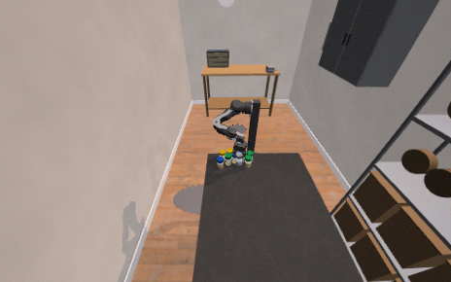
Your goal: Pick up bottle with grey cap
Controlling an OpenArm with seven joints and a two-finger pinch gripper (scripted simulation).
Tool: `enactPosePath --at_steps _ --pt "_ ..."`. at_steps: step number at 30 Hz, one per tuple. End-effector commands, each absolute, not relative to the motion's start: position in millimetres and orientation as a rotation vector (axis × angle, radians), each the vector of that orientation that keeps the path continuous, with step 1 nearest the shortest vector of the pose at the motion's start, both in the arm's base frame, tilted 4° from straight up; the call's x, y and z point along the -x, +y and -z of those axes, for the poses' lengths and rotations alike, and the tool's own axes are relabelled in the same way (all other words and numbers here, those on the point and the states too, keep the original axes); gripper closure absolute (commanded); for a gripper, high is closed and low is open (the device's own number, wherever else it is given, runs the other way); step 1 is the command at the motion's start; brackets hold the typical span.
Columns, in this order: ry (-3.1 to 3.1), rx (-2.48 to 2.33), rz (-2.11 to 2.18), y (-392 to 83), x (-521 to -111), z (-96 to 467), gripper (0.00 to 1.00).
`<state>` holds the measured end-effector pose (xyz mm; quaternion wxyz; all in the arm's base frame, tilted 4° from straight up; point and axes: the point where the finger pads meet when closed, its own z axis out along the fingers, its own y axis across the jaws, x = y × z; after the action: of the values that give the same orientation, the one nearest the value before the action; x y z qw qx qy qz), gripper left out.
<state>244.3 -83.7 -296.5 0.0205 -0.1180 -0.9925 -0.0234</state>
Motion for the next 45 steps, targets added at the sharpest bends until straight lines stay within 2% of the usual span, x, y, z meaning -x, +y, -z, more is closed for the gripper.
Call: enactPosePath --at_steps 1,45 --pt "-3.081 0.376 0.069 -84.4 -245.9 292.6 1.0" --pt "-3.079 0.374 0.072 -84.2 -245.6 290.0 1.0"
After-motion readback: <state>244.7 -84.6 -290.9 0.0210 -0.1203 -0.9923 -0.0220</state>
